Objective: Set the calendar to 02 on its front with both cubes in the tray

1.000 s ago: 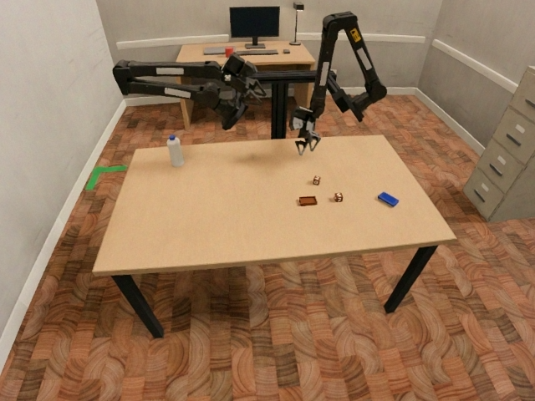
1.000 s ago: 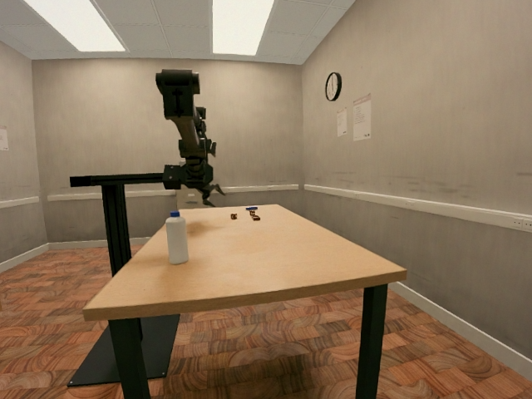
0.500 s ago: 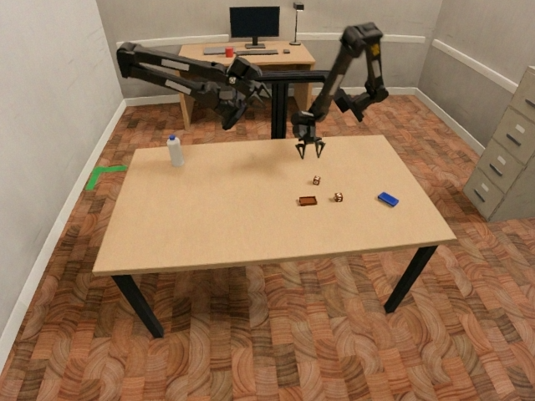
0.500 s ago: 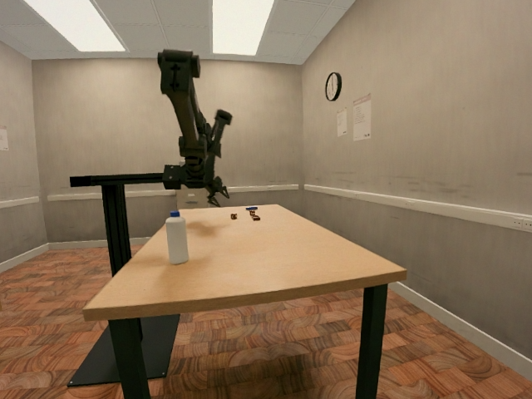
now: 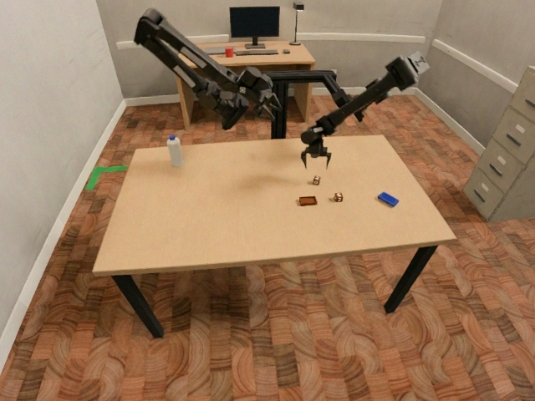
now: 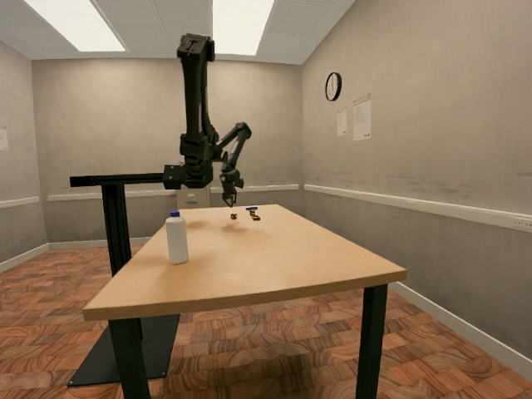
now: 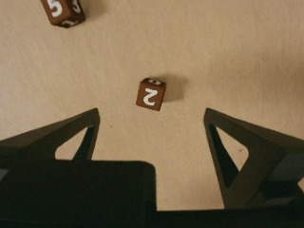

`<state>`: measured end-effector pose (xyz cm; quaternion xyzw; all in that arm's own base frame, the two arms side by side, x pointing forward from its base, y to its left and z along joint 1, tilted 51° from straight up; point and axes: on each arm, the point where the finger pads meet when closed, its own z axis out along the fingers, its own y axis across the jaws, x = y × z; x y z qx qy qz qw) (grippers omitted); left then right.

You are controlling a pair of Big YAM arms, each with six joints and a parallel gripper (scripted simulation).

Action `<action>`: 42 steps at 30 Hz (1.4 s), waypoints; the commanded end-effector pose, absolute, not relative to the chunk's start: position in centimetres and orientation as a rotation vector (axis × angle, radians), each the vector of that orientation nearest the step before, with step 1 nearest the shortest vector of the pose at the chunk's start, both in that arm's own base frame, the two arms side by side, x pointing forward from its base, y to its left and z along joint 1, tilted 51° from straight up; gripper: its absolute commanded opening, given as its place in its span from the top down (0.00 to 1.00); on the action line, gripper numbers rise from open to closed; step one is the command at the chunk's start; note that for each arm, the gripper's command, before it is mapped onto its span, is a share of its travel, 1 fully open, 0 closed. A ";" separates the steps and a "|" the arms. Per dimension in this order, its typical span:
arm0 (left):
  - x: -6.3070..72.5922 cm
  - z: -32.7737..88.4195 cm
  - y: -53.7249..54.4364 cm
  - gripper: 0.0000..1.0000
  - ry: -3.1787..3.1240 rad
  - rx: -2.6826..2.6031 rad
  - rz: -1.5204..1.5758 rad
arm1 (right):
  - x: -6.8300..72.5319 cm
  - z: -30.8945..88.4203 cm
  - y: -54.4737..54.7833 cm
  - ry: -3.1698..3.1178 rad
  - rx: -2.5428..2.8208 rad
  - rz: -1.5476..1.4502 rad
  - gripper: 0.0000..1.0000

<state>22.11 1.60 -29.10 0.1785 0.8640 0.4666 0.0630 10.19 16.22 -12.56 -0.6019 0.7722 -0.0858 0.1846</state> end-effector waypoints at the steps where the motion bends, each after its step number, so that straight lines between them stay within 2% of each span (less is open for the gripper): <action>1: 24.1 -28.8 2.4 0.00 2.686 0.179 1.406 | 12.1 -14.8 19.0 2.129 -1.664 -0.208 0.00; 12: 26.6 -28.8 4.9 0.00 2.839 -0.432 1.338 | 12.6 -16.0 17.3 2.159 -1.631 -0.249 0.00; 22: 28.3 -28.4 5.3 0.00 2.865 -0.610 1.276 | 12.5 -16.0 17.4 2.153 -1.639 -0.247 0.00; 35: 27.6 -28.8 5.0 0.00 2.882 -0.558 1.286 | 12.1 -15.8 16.4 2.161 -1.653 -0.263 0.00; 39: 28.5 -28.4 4.8 0.45 2.939 -0.414 1.263 | 12.9 -16.2 17.5 2.143 -1.651 -0.259 0.00; 42: 29.0 -28.1 5.4 0.45 3.019 -0.189 1.265 | 14.2 -17.3 18.5 2.131 -1.651 -0.271 0.00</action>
